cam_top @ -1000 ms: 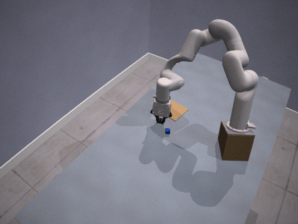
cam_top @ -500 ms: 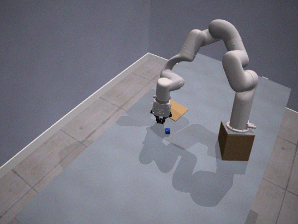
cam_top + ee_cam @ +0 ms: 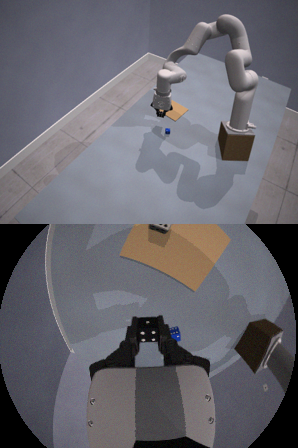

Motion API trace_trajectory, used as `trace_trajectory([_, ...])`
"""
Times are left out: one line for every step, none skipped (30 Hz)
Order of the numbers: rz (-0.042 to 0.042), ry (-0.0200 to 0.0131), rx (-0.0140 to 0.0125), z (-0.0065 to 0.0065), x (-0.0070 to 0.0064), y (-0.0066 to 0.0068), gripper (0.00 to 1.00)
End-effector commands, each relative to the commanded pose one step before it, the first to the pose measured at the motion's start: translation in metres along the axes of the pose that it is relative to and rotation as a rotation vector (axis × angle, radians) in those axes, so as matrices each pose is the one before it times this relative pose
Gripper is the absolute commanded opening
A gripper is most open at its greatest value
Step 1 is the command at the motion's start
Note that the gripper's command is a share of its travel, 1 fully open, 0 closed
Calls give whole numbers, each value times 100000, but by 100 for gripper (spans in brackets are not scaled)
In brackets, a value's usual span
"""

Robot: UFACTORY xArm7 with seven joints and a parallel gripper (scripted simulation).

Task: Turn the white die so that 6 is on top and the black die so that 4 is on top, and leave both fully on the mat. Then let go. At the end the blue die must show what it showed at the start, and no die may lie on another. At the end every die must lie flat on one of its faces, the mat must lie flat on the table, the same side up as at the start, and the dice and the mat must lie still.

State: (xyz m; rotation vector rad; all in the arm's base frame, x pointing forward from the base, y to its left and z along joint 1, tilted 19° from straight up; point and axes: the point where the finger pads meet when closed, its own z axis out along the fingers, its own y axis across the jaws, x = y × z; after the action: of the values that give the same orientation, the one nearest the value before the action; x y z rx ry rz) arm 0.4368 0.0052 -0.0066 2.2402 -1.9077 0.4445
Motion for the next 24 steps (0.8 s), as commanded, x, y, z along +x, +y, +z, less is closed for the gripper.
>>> trace_trajectory([-37, -397, -191, -2871, 68, -55, 21])
trace_trajectory([0, 0, 0, -510, 0, 0, 21])
trace_trajectory([0, 0, 0, -423, 0, 0, 21])
trace_trajectory([0, 0, 0, -333, 0, 0, 21])
trace_trajectory([1, 0, 1, -245, 0, -1, 21])
trace_trajectory([0, 0, 0, -163, 0, 0, 21])
trace_trajectory([0, 0, 0, 0, 0, 0, 21])
trace_trajectory([0, 0, 0, 0, 0, 0, 21])
trace_trajectory([-1, 0, -1, -91, 0, 1, 21])
trace_trajectory([-1, 0, 0, -37, 0, 0, 21])
trace_trajectory([0, 0, 0, -6, 0, 0, 21])
trace_trajectory([0, 0, 0, 0, 0, 0, 21])
trace_trajectory([0, 0, 0, 0, 0, 0, 21])
trace_trajectory([0, 0, 0, 0, 0, 0, 21])
trace_trajectory([0, 0, 0, 0, 0, 0, 21])
trace_trajectory([0, 0, 0, 0, 0, 0, 21])
trace_trajectory([0, 0, 0, 0, 0, 0, 21])
trace_trajectory([234, -39, -59, -4, 67, 60, 21])
trace_trajectory([1395, -223, -331, -20, 396, 350, 21])
trace_trajectory([3164, -445, -640, -39, 879, 750, 21])
trace_trajectory([5095, -553, -738, -46, 1380, 1087, 21])
trace_trajectory([6765, -458, -492, -44, 1802, 1242, 21])
trace_trajectory([0, 0, 0, 0, 0, 0, 21])
trace_trajectory([0, 0, 0, 0, 0, 0, 21])
